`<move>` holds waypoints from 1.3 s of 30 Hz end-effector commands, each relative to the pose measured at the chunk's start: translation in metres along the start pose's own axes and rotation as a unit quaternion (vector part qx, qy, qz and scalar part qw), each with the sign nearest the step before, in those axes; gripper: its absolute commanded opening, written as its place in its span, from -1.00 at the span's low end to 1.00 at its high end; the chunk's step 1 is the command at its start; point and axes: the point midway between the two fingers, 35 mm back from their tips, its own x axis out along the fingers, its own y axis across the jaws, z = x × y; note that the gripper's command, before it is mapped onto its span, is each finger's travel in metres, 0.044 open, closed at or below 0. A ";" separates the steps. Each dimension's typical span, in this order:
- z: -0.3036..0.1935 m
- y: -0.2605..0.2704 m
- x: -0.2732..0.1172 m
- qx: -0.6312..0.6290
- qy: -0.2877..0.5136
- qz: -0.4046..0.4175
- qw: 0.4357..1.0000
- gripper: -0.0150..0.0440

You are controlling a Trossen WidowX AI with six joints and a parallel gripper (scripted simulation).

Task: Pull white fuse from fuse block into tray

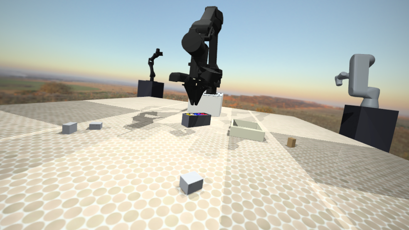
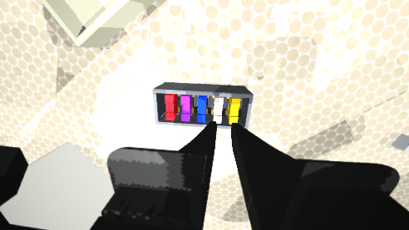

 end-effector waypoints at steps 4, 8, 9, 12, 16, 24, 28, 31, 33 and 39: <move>-0.001 0.001 0.008 -0.003 0.003 0.001 1.000 -0.28; -0.001 0.001 0.012 -0.003 0.003 0.001 1.000 -0.28; -0.001 0.001 0.013 -0.003 0.003 0.001 1.000 -0.28; -0.001 0.002 0.016 -0.003 0.003 0.001 1.000 -0.28; 0.000 0.002 0.020 -0.003 0.003 0.001 1.000 -0.28; 0.000 0.003 0.027 -0.003 0.003 0.001 1.000 -0.28; 0.000 0.003 0.029 -0.003 0.003 0.001 1.000 -0.28; 0.000 0.003 0.029 -0.003 0.003 0.001 1.000 -0.28; 0.000 0.003 0.029 -0.003 0.003 0.001 1.000 -0.28; 0.000 0.003 0.029 -0.003 0.003 0.001 1.000 -0.28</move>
